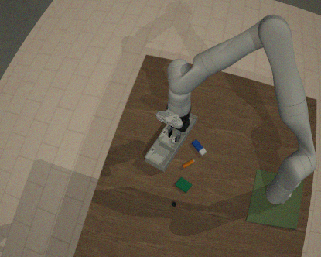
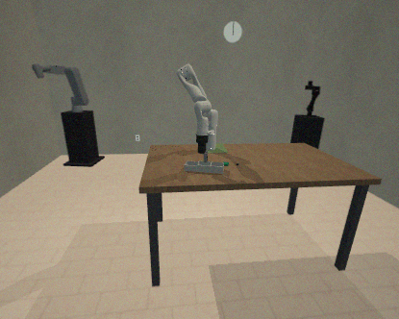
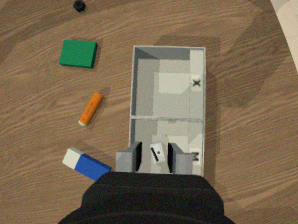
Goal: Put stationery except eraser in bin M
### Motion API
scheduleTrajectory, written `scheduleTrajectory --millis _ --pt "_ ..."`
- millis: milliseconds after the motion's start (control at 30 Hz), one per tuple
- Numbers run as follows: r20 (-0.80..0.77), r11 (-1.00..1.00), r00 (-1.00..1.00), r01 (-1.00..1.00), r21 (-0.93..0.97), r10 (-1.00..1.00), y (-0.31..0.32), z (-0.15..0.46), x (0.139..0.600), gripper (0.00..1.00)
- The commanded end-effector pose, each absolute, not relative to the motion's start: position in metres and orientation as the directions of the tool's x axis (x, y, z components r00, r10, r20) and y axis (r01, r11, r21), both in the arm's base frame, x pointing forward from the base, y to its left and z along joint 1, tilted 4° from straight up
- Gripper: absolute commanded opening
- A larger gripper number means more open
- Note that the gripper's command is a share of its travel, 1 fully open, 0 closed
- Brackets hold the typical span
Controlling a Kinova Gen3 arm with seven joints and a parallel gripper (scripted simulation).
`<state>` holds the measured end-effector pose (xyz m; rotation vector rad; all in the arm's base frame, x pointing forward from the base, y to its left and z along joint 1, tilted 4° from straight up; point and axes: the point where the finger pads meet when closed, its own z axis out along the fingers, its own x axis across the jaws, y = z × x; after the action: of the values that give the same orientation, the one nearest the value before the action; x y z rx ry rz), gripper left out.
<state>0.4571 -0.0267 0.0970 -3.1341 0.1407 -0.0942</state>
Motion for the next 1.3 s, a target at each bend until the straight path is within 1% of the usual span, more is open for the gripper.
scheduleTrajectory --millis 0,333,367,433,633,867,933,1000,1167,1267 --pt "0.074 -0.995 0.993 -0.095 -0.001 -0.095 -0.030 0.110 0.460 0.62" --pt "0.074 -0.995 0.993 -0.095 -0.001 -0.095 -0.031 0.110 0.461 0.62" --pt "0.074 -0.999 0.996 -0.046 0.003 -0.045 -0.024 0.110 0.455 1.00" --pt "0.074 -0.999 0.996 -0.046 0.003 -0.045 -0.024 0.110 0.455 1.00" --pt "0.070 -0.968 0.965 0.251 0.025 0.252 0.016 0.109 0.425 1.00" --pt "0.057 -0.823 0.821 0.567 0.047 0.569 0.062 0.107 0.389 1.00" --pt "0.053 -0.762 0.760 0.646 0.052 0.648 0.075 0.106 0.379 1.00" --pt "0.053 -0.762 0.760 0.646 0.052 0.648 0.075 0.106 0.379 1.00" --pt "0.038 -0.578 0.577 0.814 0.064 0.816 0.108 0.105 0.354 1.00" --pt "0.028 -0.449 0.449 0.891 0.069 0.893 0.113 0.105 0.350 1.00"
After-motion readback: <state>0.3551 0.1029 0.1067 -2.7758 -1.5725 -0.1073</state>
